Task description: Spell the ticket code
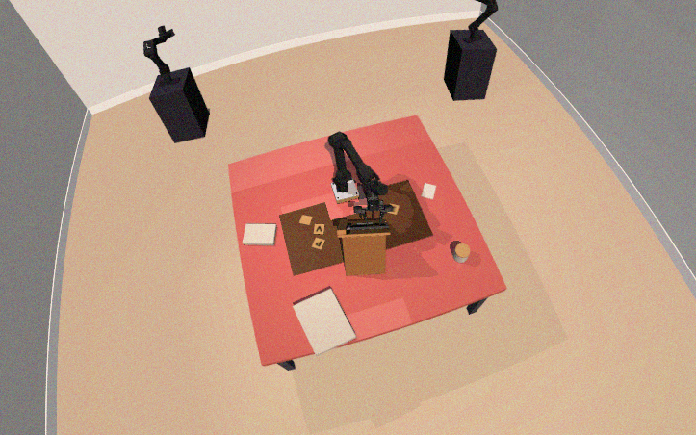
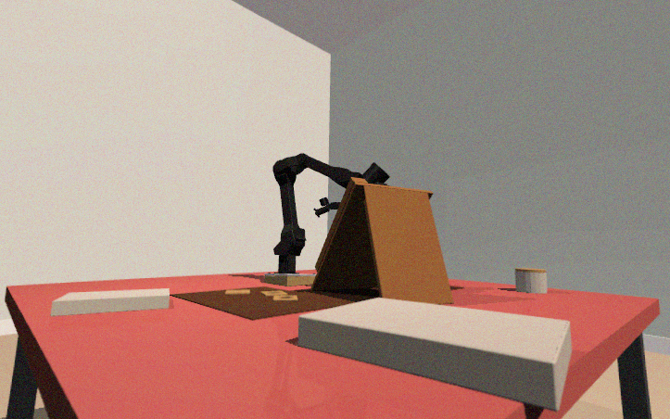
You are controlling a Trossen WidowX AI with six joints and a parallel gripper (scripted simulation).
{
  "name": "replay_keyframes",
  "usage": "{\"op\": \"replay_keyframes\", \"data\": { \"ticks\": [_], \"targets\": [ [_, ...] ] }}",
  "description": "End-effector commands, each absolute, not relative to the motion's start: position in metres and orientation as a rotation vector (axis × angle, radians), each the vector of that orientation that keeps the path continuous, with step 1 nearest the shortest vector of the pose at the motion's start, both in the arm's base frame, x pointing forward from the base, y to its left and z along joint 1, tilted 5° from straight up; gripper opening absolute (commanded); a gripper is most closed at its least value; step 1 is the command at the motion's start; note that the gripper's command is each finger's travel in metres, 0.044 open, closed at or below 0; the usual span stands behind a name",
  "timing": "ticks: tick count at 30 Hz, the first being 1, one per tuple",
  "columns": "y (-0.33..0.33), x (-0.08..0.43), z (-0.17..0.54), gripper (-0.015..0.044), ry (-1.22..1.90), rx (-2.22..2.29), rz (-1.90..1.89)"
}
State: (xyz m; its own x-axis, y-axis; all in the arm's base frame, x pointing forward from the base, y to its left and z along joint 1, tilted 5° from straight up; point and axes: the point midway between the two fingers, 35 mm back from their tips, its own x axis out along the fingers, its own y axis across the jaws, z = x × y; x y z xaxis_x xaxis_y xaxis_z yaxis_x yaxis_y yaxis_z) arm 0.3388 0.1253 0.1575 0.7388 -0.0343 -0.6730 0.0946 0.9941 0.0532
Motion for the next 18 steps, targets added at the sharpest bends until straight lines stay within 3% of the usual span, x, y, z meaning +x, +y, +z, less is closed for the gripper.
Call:
{"op": "replay_keyframes", "data": {
  "ticks": [1,18],
  "targets": [
    [0.122,0.337,0.155,0.0000,0.741,0.083,-0.066],
    [0.110,0.336,0.155,0.0000,0.741,0.082,-0.066]
  ]
}}
